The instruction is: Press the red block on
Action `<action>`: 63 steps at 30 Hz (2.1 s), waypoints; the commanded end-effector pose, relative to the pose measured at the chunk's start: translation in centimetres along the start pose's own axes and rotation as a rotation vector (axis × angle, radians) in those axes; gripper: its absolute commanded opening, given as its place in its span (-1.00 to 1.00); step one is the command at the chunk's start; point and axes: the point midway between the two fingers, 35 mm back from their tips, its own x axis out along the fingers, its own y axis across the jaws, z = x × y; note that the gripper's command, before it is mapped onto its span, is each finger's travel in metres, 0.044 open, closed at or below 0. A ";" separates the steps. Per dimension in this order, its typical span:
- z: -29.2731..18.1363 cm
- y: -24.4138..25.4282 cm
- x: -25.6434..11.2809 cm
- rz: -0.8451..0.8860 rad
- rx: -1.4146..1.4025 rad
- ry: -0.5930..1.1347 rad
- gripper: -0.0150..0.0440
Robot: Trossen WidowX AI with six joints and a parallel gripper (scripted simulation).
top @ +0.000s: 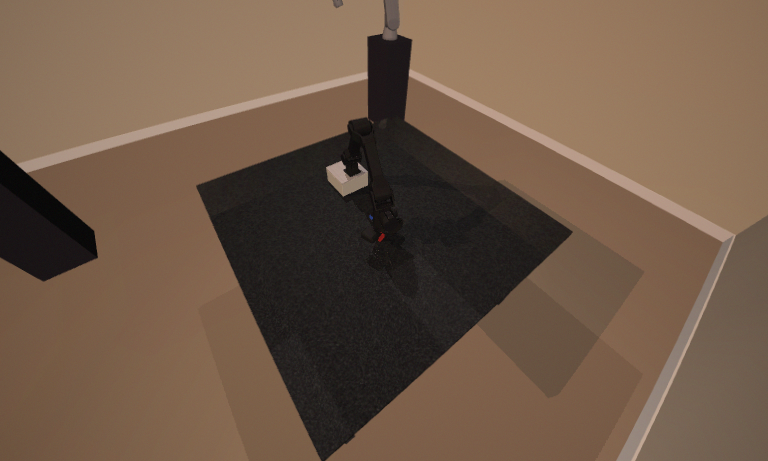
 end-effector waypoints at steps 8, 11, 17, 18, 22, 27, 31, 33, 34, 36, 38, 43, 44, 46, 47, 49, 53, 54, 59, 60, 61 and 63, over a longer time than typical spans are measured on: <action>0.0 0.0 0.0 -0.002 -0.003 0.002 -0.43; 0.1 -0.2 -1.0 -0.002 -0.003 0.002 -0.49; 0.2 -0.4 -3.7 -0.003 -0.003 0.002 -0.49; 0.2 -0.4 -4.2 -0.003 -0.003 0.002 -0.49; 0.2 -0.4 -6.1 -0.003 -0.003 0.002 -0.49; 0.0 -0.4 -8.4 -0.003 -0.003 0.002 -0.49; -0.2 -0.3 -10.3 -0.003 -0.003 0.002 -0.49; -0.4 -0.3 -11.2 -0.003 -0.003 0.002 -0.49; -0.5 -0.2 -11.6 -0.003 -0.003 0.002 -0.49; -0.5 -0.2 -11.9 -0.003 -0.003 0.002 -0.49; -0.5 -0.2 -11.9 -0.003 -0.003 0.002 -0.49; -1.1 0.5 -11.4 -0.004 0.021 0.002 -0.49; -1.3 0.7 -11.2 -0.004 0.028 0.002 -0.49; -1.6 1.1 -10.9 -0.005 0.041 0.002 -0.49; -1.8 1.3 -10.8 -0.005 0.048 0.002 -0.49; -2.2 1.7 -10.4 -0.005 0.061 0.003 -0.49; -2.9 2.6 -9.8 -0.003 0.086 0.003 -0.49; -3.1 2.9 -9.6 -0.003 0.092 0.004 -0.49; -4.2 4.0 -8.7 -0.001 0.124 0.005 -0.49; -4.4 4.2 -8.6 -0.001 0.130 0.005 -0.49; -4.6 4.5 -8.4 -0.001 0.137 0.005 -0.49; -5.1 4.9 -8.0 0.000 0.149 0.006 -0.49</action>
